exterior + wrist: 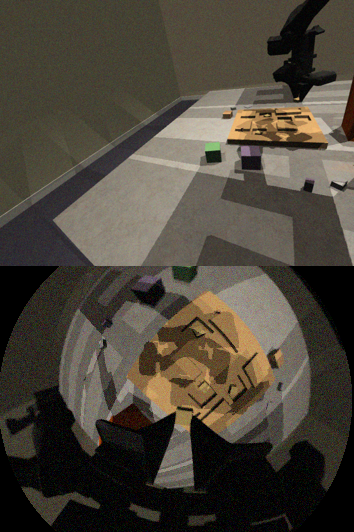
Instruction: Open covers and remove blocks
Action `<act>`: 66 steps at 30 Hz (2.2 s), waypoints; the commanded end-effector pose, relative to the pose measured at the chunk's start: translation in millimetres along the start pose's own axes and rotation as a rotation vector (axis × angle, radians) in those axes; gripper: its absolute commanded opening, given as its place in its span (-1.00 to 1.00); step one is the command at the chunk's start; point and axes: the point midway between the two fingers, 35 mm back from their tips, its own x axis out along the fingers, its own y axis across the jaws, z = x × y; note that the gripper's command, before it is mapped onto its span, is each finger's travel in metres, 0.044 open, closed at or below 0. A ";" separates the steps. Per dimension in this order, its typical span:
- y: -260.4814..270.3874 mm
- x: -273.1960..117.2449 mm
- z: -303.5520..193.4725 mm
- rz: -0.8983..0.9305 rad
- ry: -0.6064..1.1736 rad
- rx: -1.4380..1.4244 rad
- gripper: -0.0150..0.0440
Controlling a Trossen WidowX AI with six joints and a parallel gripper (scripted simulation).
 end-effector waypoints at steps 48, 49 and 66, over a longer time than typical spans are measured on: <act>124.6 -7.2 133.3 0.002 -0.030 -0.016 -0.22; 128.0 -7.4 135.0 0.005 -0.031 -0.016 -0.22; 157.9 -5.3 148.1 0.026 -0.042 -0.018 -0.22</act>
